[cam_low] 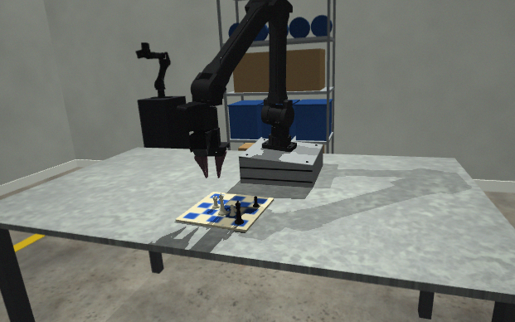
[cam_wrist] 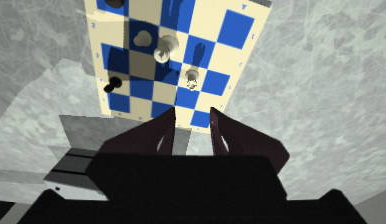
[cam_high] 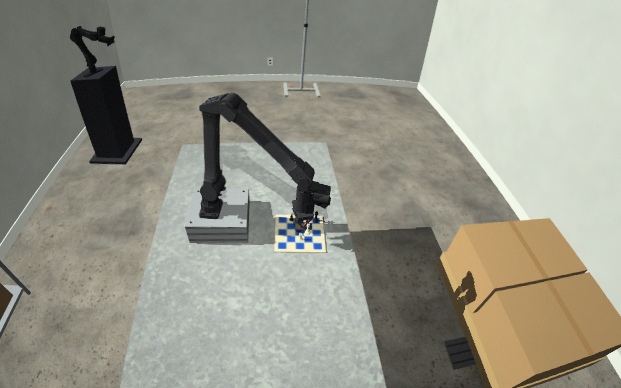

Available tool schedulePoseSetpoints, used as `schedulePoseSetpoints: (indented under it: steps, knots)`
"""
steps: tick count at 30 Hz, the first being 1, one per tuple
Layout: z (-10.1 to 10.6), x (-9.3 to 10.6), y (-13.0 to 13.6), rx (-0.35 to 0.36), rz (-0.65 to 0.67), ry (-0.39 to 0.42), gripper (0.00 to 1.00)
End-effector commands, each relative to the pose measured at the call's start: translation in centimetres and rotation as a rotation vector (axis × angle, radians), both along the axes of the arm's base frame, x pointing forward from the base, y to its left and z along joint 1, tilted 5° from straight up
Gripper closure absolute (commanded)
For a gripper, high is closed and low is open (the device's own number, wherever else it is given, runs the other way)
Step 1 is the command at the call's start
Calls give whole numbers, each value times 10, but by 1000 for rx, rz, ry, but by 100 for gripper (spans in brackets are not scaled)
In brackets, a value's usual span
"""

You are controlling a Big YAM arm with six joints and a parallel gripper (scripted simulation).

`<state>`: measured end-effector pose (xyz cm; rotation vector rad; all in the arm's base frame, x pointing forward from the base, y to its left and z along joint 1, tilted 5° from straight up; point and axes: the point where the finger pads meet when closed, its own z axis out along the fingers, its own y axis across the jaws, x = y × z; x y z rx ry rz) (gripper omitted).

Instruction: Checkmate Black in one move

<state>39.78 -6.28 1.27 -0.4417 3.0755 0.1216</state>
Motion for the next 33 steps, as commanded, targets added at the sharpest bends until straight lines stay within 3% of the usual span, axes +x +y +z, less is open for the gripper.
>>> schedulePoseSetpoints:
  steps: [1, 15, 33]
  knots:
    - [4, 11, 4, -4, 4, -16, 64]
    - [3, 11, 4, -4, 4, -16, 64]
    - [-16, 2, 6, -1, 2, 4, 64]
